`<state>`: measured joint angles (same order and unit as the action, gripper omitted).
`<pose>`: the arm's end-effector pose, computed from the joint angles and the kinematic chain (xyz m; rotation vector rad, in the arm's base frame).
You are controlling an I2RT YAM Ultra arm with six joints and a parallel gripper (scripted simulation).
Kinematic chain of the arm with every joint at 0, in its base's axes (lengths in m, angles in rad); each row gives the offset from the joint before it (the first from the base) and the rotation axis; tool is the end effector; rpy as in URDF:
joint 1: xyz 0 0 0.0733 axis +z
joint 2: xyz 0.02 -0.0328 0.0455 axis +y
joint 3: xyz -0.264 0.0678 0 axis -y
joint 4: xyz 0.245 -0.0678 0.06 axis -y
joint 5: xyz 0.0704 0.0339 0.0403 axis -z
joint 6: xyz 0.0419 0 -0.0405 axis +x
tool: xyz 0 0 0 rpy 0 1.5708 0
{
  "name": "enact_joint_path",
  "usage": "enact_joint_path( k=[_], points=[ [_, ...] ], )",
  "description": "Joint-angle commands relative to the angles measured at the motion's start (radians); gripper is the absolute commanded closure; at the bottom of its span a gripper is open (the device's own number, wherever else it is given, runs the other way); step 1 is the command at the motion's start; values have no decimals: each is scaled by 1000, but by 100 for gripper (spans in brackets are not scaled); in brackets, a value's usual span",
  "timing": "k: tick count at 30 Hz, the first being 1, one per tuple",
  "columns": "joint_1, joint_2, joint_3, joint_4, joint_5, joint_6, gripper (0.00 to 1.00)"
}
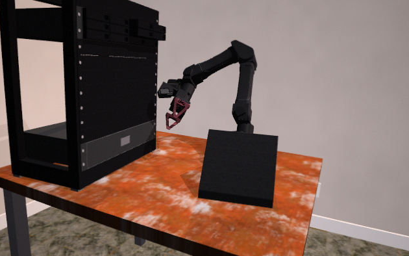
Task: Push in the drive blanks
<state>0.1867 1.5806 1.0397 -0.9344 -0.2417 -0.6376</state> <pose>0.2671 0.0618 0.1975 -1.2088 2.7217 0.3207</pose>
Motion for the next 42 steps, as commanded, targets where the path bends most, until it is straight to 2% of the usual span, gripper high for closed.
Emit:
enact_joint_path(
  k=[1,13,16,19,24,27,30,31,42],
  points=[
    [3,-4,3,1,-8,0,0],
    [3,-4,3,1,-8,0,0],
    [-3,-39,-37,4,-9,-4,0],
    [-11,-112,-127,0,-10,-12,0],
    [-31,-315,-313,-27,-11,-32,0],
    [-42,-402,-366,-57,-12,-42,0],
    [-45,-415,-370,-65,-12,-44,0],
    [-34,-426,-328,-74,-13,-48,0],
    [-39,-453,-327,-78,-37,-13,0]
  ],
)
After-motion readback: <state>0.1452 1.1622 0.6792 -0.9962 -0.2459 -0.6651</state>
